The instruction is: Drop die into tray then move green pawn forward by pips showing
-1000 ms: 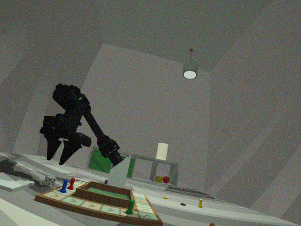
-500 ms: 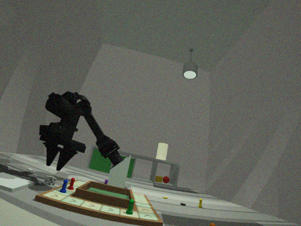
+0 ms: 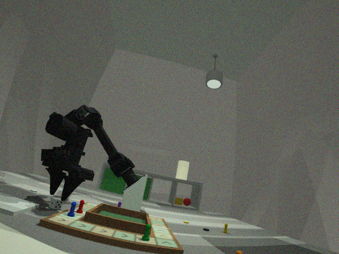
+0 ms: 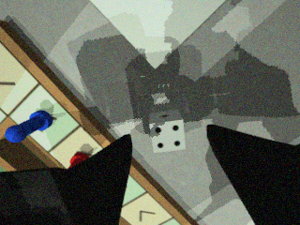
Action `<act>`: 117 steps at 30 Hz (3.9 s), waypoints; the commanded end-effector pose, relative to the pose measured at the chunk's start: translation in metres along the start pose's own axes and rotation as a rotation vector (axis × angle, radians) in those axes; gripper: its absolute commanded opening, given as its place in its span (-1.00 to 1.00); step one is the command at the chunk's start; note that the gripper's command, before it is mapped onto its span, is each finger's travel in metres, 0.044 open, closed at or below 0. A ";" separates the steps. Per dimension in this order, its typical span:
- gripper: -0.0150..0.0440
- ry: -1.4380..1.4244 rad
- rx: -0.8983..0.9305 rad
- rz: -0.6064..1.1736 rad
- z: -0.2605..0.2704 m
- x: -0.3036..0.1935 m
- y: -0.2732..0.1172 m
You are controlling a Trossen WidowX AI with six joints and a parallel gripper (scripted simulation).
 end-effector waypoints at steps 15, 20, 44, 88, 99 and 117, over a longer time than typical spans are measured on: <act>0.00 -0.010 0.001 0.005 0.001 -0.003 0.020; -0.18 -0.010 0.001 0.005 0.001 -0.003 0.020; -0.49 -0.011 0.010 0.013 0.008 0.000 -0.088; -0.49 -1.257 0.035 -0.004 0.113 -0.052 -0.080; -0.49 -1.634 0.030 -0.006 0.137 -0.073 -0.073; -0.49 -2.094 0.018 -0.003 0.162 -0.103 -0.063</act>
Point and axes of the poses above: the point midway between the two fingers, 35 mm back from their tips, its own y axis out along the fingers, its own z axis across the jaws, x = y × z, the point moved 1 cm from there along -y, back along the fingers, and after that the axes turned 2 degrees about y, right-handed, at the moved point
